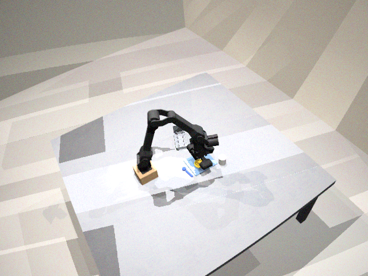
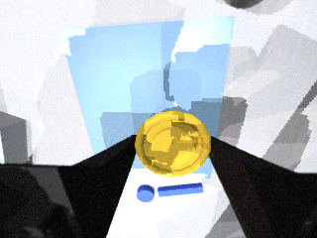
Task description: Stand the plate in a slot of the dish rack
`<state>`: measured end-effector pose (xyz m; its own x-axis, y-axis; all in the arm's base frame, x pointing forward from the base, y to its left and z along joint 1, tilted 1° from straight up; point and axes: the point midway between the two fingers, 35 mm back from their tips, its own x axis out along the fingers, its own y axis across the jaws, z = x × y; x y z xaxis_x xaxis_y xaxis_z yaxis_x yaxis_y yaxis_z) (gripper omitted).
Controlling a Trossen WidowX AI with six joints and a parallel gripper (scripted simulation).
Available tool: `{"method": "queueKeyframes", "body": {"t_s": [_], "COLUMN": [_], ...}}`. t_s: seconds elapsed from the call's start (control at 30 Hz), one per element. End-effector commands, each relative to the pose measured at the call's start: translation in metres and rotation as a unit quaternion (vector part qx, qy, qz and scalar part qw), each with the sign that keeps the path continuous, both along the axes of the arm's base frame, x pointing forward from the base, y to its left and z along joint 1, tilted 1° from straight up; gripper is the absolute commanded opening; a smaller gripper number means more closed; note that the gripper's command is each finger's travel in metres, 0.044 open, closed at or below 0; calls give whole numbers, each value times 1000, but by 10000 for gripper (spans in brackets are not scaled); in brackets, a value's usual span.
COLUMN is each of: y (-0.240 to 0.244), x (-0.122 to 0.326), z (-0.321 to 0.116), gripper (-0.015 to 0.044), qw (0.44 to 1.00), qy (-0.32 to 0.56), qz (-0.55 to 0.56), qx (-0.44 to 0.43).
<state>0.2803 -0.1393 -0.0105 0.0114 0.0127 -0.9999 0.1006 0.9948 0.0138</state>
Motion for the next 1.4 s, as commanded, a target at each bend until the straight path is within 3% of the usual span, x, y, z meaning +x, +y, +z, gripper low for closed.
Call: {"method": "queueKeyframes", "body": {"t_s": [0.0, 0.1, 1.17, 1.37], "y": [-4, -5, -9, 61], "x": [6, 8, 14, 13], "z": [19, 34, 165, 167], "gripper": [63, 0, 0, 0], "qw": [1000, 1000, 1000, 997], "qy": [-5, -5, -6, -5], "qz": [0, 0, 0, -74], "qx": [-4, -4, -4, 0]}}
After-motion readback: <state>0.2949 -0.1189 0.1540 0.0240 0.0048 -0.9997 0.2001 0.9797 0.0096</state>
